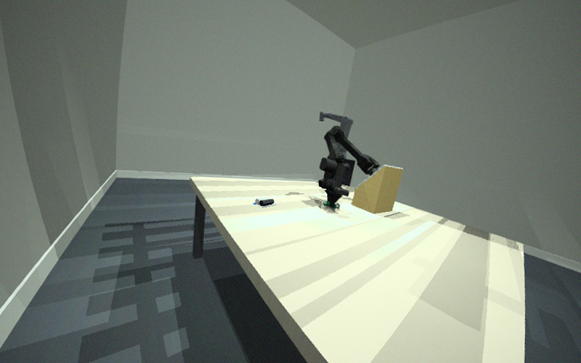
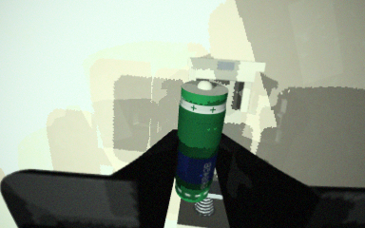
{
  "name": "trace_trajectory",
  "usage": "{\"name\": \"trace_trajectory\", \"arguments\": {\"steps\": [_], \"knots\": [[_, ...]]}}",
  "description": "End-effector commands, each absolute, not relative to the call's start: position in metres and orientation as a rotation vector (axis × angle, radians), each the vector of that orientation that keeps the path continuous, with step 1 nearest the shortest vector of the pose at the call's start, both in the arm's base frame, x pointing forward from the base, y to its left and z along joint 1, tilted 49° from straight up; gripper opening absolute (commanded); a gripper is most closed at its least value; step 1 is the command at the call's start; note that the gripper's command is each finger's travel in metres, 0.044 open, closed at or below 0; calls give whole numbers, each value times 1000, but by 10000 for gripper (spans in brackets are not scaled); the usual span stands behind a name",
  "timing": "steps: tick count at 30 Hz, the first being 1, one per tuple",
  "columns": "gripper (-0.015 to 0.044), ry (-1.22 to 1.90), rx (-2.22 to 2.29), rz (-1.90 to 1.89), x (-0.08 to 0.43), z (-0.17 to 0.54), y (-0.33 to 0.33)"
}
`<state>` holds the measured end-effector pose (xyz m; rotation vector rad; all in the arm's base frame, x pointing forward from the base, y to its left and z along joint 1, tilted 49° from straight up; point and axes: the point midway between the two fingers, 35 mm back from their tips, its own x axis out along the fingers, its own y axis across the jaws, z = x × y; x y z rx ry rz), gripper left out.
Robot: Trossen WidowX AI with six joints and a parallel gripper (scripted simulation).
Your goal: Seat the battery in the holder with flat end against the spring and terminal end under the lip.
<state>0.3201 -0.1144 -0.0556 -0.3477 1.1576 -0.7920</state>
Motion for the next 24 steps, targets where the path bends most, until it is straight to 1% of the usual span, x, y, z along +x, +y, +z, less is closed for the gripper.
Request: {"name": "trace_trajectory", "arguments": {"steps": [1, 24], "knots": [[76, 1201, -331, -799, 315, -59, -117], [76, 1329, -273, -823, 315, -55, -121]]}}
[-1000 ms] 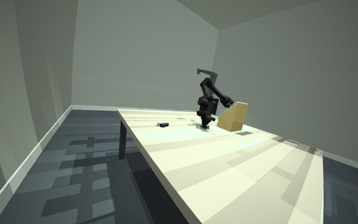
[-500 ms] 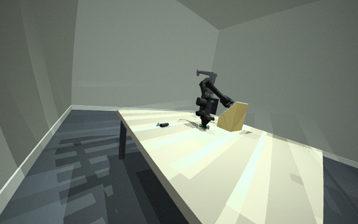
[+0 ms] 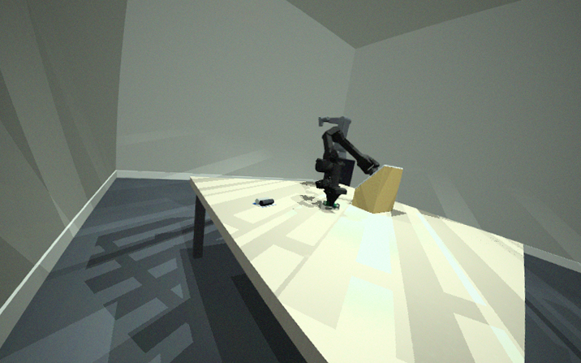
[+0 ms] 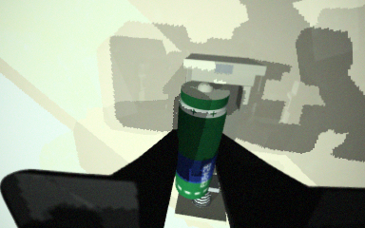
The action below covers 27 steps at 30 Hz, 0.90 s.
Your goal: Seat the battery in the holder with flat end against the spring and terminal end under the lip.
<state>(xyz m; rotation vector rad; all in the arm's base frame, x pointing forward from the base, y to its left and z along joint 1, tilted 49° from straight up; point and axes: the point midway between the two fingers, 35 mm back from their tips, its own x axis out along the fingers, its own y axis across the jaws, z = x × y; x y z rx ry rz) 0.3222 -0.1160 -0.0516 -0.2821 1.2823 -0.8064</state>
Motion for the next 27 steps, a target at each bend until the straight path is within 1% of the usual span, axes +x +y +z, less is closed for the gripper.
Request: {"name": "trace_trajectory", "arguments": {"steps": [1, 27], "knots": [[76, 1335, -270, -824, 315, -55, -121], [76, 1461, -199, -830, 315, -52, -125]]}}
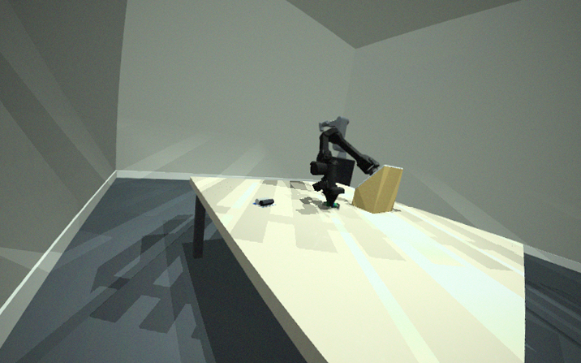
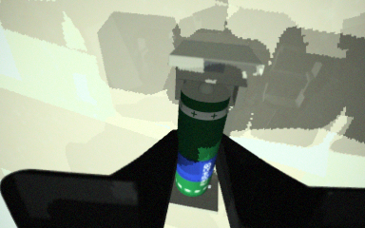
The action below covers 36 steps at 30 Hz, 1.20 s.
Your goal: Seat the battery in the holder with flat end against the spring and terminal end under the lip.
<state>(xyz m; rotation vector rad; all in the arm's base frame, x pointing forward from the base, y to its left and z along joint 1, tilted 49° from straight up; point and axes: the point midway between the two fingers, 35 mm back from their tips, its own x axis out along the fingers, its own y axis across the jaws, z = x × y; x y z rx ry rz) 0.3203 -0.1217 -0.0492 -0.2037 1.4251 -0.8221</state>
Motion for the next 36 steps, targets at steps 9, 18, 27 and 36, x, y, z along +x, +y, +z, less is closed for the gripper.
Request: {"name": "trace_trajectory", "arguments": {"steps": [9, 18, 27, 36], "knots": [[76, 1466, -190, -822, 318, -51, -126], [76, 1462, -191, -821, 321, -50, -127], [76, 1444, -195, -815, 330, -45, -128], [76, 1443, -193, -815, 331, -44, -128]]}}
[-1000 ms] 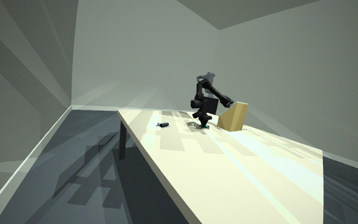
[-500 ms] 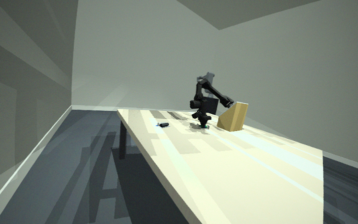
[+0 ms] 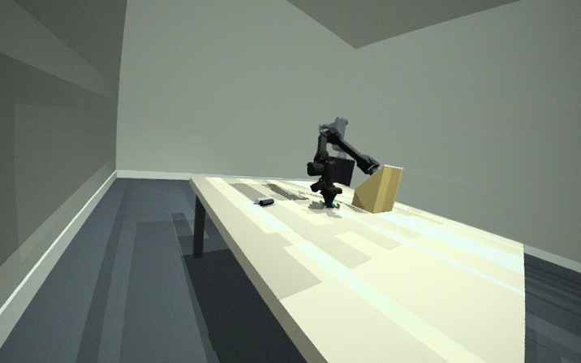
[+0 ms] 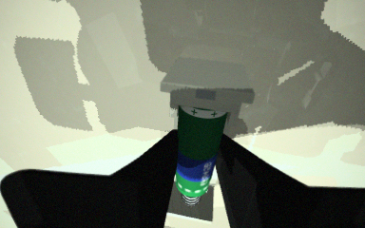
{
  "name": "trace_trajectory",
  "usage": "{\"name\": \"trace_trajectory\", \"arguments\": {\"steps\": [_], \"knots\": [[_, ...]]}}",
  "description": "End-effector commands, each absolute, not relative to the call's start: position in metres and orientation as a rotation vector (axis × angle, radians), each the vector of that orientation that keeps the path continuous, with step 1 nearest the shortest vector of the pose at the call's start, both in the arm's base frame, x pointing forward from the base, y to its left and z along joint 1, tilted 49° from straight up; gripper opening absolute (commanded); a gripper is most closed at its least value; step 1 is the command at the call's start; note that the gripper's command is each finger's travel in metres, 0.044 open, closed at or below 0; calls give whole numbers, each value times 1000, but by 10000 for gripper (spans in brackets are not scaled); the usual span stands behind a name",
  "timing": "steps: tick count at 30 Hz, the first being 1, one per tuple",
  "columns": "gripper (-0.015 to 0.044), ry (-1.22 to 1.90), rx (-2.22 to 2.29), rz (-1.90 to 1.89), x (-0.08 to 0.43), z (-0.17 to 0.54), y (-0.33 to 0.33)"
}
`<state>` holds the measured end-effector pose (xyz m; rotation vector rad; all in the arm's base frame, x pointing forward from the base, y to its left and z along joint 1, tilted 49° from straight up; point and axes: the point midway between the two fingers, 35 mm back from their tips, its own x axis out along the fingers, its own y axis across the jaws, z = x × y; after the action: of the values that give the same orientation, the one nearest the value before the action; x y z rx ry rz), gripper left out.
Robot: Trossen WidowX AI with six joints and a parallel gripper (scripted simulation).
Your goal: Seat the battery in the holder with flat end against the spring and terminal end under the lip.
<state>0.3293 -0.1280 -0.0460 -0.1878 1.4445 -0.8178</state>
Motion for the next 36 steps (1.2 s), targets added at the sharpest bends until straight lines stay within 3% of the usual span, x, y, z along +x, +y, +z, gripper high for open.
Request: {"name": "trace_trajectory", "arguments": {"steps": [1, 11, 15, 33, 36], "knots": [[76, 1443, -193, -815, 331, -44, -128], [76, 1446, -193, -814, 331, -44, -128], [178, 1446, -193, -814, 331, -44, -128], [178, 1447, -188, -816, 329, -35, -117], [256, 1454, -192, -814, 328, -28, -106]]}}
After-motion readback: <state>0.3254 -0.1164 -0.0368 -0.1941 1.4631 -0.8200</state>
